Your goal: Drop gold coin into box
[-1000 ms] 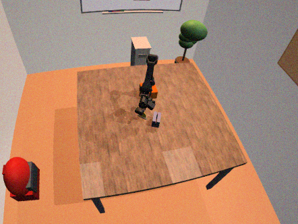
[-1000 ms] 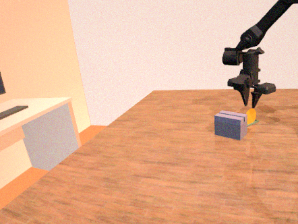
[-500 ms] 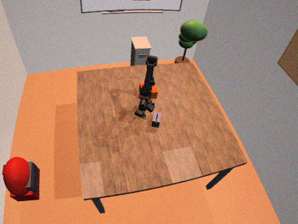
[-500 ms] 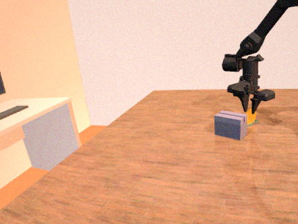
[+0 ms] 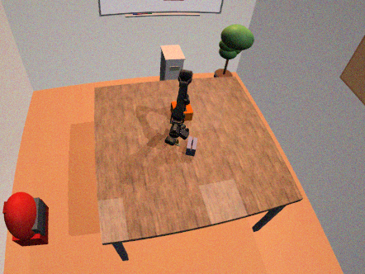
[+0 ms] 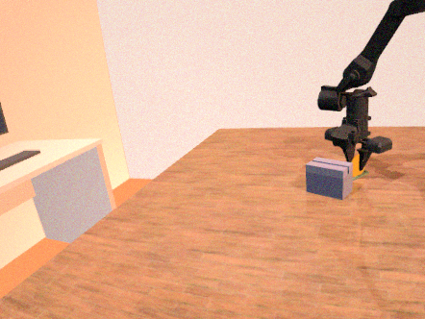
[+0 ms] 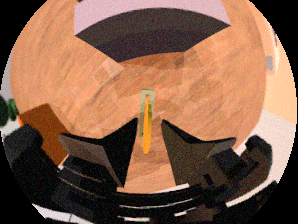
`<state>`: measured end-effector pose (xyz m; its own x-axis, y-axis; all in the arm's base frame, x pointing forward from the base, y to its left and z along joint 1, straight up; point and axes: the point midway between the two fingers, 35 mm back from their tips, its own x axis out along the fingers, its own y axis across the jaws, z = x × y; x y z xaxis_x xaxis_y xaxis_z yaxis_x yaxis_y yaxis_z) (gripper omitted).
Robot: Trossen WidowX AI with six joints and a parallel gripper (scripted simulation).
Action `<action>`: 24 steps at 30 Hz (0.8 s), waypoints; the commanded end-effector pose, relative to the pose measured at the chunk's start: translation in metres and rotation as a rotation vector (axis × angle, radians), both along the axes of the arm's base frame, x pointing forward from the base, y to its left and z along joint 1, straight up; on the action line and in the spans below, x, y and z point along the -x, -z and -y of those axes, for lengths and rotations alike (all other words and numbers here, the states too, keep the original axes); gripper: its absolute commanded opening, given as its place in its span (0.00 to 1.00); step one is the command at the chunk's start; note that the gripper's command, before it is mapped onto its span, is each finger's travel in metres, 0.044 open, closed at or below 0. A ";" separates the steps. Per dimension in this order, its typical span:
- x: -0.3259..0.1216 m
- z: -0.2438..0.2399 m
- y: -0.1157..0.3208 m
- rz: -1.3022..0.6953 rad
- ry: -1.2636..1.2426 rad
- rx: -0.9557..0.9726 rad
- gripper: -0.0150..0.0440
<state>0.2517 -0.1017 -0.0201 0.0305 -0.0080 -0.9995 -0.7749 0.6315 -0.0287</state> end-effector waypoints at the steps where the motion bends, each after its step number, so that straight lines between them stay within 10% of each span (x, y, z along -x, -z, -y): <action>1: 0.004 -0.001 0.008 -0.014 0.004 -0.002 0.53; 6: 0.005 -0.001 0.013 -0.014 0.004 -0.001 0.53; 11: 0.005 -0.001 0.013 -0.014 0.004 -0.001 0.30; 24: 0.004 -0.001 0.010 -0.014 0.004 -0.001 0.25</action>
